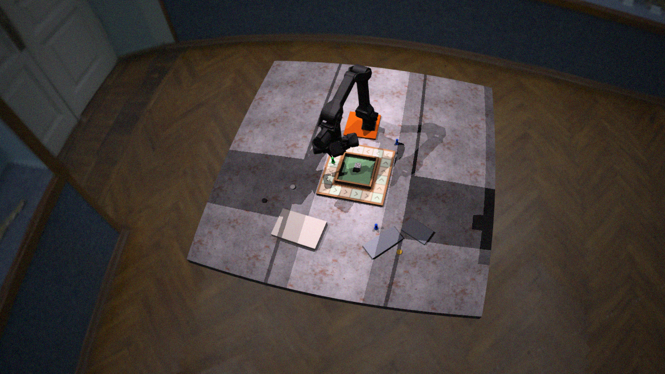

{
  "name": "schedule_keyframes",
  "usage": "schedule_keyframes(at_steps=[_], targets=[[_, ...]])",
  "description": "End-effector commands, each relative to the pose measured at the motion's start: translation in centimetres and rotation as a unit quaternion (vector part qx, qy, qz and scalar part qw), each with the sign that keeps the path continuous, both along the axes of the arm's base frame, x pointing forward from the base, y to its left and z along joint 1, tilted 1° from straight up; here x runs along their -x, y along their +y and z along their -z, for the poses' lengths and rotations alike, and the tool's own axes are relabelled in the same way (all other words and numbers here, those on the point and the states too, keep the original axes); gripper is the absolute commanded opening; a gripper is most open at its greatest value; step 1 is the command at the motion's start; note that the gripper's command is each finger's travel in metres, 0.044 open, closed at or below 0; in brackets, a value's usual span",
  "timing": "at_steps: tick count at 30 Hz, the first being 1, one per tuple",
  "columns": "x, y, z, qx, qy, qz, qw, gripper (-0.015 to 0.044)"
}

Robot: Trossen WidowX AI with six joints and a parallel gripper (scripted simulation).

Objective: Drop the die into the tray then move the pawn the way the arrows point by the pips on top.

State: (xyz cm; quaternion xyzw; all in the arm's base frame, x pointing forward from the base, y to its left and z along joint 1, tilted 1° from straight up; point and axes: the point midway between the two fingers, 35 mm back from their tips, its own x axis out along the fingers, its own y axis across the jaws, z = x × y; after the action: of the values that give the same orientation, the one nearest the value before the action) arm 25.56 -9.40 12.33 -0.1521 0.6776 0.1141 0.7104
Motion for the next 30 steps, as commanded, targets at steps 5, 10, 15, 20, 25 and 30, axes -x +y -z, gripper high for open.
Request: schedule_keyframes(at_steps=[5,10,15,20,25,30], targets=[[1.7,-3.1,1.3,-0.003,0.02,-0.09,0.996,0.02],[1.7,-3.0,1.4,-0.003,0.02,-0.09,0.996,0.02],[1.6,-3.0,2.8,-0.003,0.02,-0.09,0.996,0.02],[1.6,-3.0,3.3,-0.003,0.02,-0.09,0.996,0.02],[1.5,-3.1,4.1,-0.003,0.02,-0.09,0.996,0.02],[1.5,-3.1,4.9,-0.003,0.02,-0.09,0.996,0.02]])
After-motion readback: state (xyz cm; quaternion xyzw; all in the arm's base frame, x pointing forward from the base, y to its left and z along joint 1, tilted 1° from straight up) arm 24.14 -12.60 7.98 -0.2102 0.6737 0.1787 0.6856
